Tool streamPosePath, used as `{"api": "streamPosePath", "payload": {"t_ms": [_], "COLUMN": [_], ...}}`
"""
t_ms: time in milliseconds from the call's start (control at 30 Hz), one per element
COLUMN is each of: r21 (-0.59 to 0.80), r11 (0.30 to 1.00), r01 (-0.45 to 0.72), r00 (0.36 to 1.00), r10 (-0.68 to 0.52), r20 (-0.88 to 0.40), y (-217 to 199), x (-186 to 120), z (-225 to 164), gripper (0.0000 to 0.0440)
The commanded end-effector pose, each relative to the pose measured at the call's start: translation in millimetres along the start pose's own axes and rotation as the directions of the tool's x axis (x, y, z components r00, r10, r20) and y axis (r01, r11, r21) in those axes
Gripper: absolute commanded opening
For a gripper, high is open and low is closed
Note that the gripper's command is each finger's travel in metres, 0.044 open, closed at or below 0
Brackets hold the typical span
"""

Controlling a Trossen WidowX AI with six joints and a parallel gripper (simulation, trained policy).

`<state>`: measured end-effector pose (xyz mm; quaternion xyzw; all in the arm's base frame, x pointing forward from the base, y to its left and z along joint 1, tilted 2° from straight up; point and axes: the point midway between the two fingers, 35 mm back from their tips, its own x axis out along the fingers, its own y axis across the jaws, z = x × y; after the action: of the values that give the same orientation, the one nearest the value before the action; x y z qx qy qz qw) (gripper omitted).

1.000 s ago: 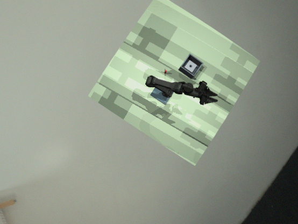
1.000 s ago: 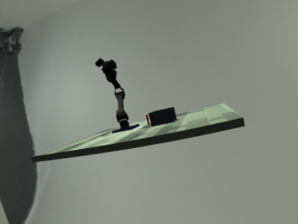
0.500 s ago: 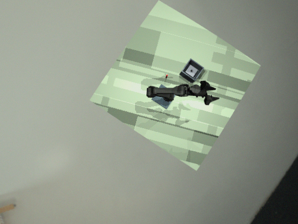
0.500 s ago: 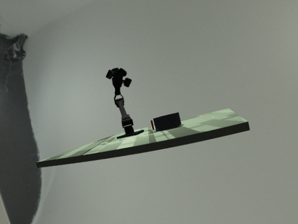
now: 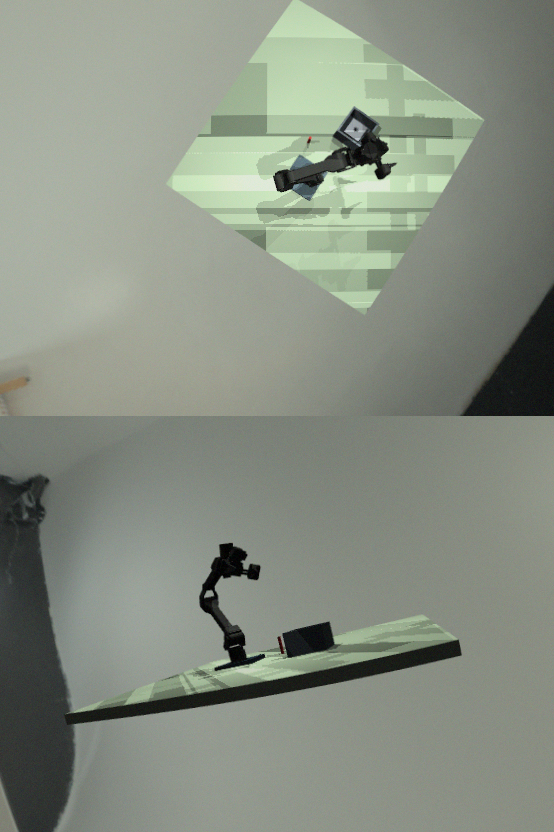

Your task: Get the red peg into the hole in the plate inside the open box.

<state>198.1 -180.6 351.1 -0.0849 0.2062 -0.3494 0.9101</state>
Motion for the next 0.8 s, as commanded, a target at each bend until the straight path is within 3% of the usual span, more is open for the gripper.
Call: {"api": "streamPosePath", "payload": {"t_ms": [0,400,767], "r21": [0.059,0.293,0.448], "r11": [0.996,0.932,0.877], "r01": [-0.063,-0.215,-0.173], "r00": [0.996,0.910,0.757], "r10": [0.067,0.300,0.409], "r20": [-0.065,-0.287,-0.510], "y": [21.4,103.0,165.7], "x": [4.9,-7.4,-41.1], "z": [-13.3,-56.8,-105.2], "gripper": [0.0440,0.0440,0.0440]}}
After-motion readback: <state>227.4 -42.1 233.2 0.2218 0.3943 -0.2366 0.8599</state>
